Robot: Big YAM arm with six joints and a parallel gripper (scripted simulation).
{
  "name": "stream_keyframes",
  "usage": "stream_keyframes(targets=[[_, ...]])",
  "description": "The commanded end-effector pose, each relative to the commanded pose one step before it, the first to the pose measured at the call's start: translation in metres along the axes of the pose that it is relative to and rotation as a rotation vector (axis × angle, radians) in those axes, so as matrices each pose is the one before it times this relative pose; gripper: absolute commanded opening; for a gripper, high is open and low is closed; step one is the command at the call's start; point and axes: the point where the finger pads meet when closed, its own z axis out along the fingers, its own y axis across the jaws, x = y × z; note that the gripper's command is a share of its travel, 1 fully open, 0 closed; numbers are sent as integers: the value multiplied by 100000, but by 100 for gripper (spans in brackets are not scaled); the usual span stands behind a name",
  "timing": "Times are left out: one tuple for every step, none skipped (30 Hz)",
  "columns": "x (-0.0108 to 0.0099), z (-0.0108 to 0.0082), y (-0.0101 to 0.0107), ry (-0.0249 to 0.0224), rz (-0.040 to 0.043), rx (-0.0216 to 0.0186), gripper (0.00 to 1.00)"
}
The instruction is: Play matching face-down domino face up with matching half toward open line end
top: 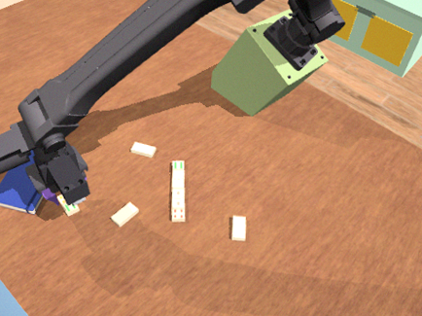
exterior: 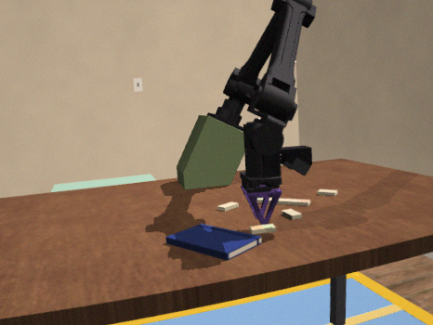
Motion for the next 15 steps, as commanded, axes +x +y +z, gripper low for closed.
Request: stream_keyframes(targets=[[-1337, -558, -2025, -271, -4206, 2783, 42], [0, 0, 0, 0, 0, 0, 42], [0, 0, 0, 0, 0, 0, 42], [0, 0, 0, 0, 0, 0, 42], [0, 0, 0, 0, 0, 0, 42], [1132, -47, 1495, 291, 3646, -1457, 42], [-135, -5, -169, -32, -411, 175, 42], [-134, -4, -170, -32, -411, 175, 42], [-134, -4, -170, -32, -411, 175, 42], [-133, -4, -171, -32, -411, 175, 42], [-132, -3, -171, -32, -411, 175, 42], [-132, -3, -172, -32, -411, 175, 42], [-131, -3, -172, -32, -411, 175, 42], [-130, -2, -173, -32, -411, 175, 42], [-129, -2, -173, -32, -411, 175, 42]])
